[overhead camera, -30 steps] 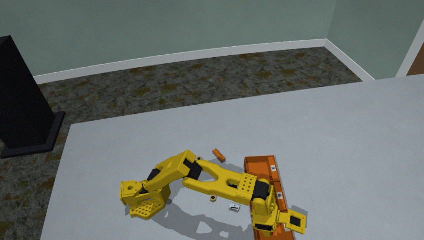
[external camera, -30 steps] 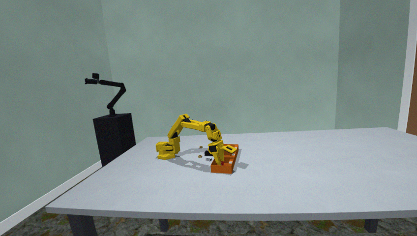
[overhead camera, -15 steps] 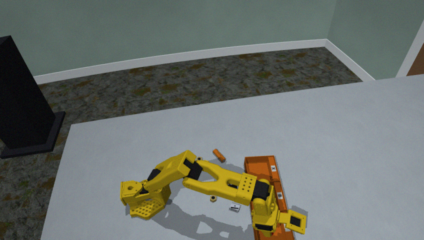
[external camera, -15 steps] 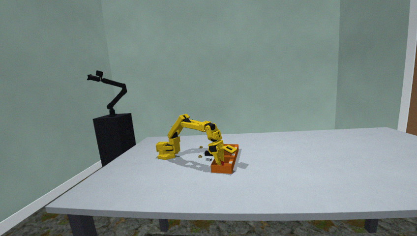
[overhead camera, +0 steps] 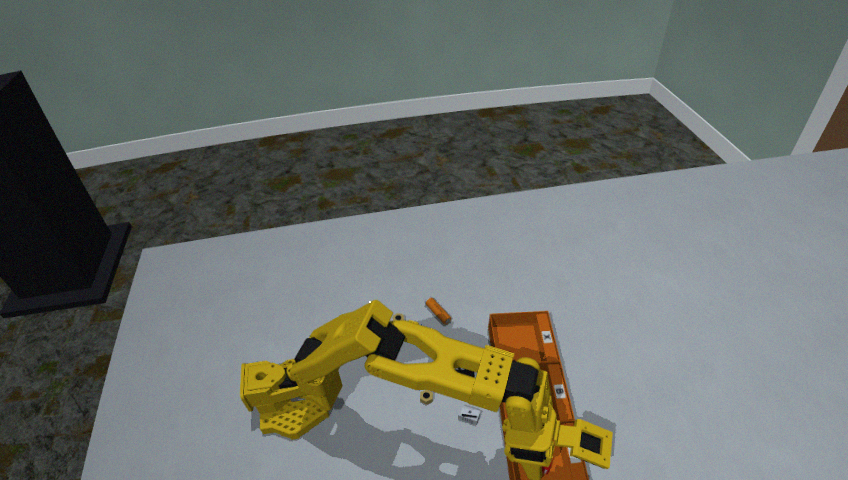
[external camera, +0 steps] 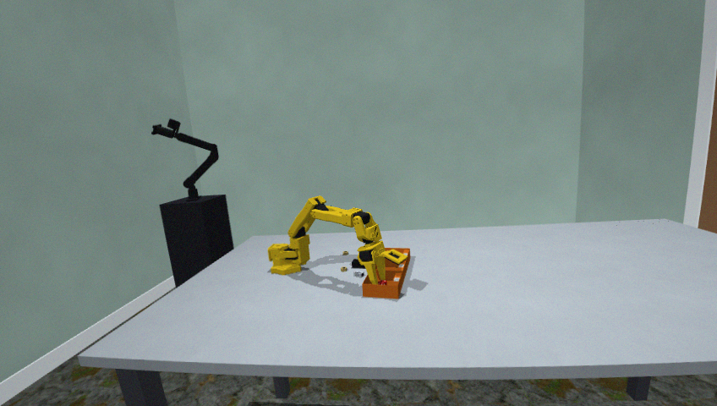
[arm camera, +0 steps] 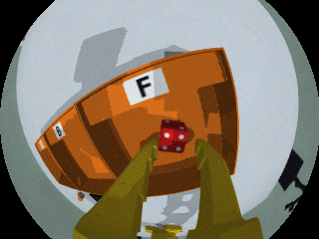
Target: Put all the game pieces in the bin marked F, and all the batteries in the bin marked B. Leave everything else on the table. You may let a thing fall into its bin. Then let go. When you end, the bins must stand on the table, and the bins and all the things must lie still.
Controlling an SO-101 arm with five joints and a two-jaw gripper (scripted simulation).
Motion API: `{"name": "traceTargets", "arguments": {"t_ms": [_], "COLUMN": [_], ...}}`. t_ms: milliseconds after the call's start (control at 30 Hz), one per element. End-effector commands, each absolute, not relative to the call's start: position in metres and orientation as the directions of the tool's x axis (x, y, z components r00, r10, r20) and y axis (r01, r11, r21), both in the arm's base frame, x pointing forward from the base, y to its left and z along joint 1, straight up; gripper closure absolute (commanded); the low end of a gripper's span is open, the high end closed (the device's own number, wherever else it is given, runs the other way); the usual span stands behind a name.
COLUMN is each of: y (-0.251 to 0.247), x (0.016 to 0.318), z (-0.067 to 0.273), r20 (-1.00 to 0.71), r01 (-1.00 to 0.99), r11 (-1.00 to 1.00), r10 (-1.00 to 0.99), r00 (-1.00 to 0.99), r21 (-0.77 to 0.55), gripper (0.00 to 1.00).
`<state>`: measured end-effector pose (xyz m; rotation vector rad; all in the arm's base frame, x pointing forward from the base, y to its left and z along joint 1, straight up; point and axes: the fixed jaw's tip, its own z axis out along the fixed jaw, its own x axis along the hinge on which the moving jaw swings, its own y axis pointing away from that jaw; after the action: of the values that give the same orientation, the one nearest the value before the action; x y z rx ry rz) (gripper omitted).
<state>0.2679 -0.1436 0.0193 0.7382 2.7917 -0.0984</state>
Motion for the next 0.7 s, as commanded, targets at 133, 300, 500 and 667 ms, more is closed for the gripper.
{"name": "traceTargets", "arguments": {"t_ms": [133, 300, 500, 667], "y": [-0.15, -0.15, -0.149, -0.148], "x": [0.274, 0.274, 0.272, 0.269], "z": [0.039, 0.041, 0.052, 0.063], "r20": [-0.337, -0.337, -0.337, -0.337], "r01": [0.499, 0.499, 0.499, 0.499], "r11": [0.867, 0.867, 0.867, 0.867], "r10": [0.469, 0.469, 0.469, 0.469], "r00": [-0.816, -0.816, -0.816, -0.816], "r21": [-0.002, -0.002, -0.002, -0.002], "gripper": [0.83, 0.83, 0.83, 0.83]}}
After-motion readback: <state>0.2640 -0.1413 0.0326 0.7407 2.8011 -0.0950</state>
